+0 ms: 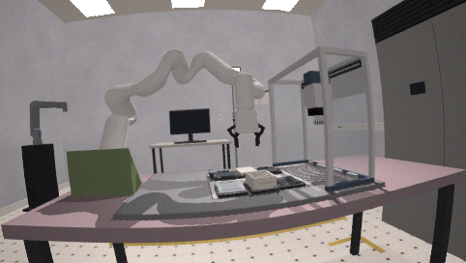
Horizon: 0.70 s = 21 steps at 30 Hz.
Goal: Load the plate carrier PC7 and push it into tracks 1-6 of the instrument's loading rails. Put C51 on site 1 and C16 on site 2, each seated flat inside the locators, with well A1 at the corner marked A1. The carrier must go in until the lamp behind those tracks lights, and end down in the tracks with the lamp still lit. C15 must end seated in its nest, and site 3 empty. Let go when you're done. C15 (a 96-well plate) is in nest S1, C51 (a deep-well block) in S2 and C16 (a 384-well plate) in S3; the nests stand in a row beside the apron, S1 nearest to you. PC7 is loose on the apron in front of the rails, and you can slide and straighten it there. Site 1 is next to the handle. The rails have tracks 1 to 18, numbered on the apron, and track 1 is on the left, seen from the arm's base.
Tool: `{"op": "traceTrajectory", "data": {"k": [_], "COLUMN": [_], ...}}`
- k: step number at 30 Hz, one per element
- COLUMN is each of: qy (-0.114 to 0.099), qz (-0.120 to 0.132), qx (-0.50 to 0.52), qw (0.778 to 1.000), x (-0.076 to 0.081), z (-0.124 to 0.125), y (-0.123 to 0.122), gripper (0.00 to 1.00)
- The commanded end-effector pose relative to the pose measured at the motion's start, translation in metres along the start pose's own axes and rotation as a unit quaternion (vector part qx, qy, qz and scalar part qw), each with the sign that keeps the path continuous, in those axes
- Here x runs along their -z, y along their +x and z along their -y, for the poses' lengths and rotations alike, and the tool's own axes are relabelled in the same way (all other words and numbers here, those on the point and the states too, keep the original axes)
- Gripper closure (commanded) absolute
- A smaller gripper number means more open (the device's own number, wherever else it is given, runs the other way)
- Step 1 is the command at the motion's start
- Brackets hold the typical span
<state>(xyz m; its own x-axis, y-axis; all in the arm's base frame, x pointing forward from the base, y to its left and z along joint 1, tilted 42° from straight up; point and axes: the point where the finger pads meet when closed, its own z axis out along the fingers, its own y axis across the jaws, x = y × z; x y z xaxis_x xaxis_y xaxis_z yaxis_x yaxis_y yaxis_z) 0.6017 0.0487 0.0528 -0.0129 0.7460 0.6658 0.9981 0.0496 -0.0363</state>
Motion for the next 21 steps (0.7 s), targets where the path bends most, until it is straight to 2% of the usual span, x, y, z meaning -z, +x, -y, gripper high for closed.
{"op": "traceTrajectory", "data": {"k": [1,4,19,21], "qy": [-0.001,-0.001,-0.001,-0.001], "qz": [0.000,0.000,0.000,0.000], "qx": [0.001,0.001,0.001,0.001], "qw": [1.000,1.000,1.000,1.000], "x": [0.004,0.005,0.014,0.014], "z": [-0.001,0.000,0.002,0.002], "y": [-0.026,-0.031,-0.105,-0.105], "gripper": [0.00,0.00,0.00,0.00]}}
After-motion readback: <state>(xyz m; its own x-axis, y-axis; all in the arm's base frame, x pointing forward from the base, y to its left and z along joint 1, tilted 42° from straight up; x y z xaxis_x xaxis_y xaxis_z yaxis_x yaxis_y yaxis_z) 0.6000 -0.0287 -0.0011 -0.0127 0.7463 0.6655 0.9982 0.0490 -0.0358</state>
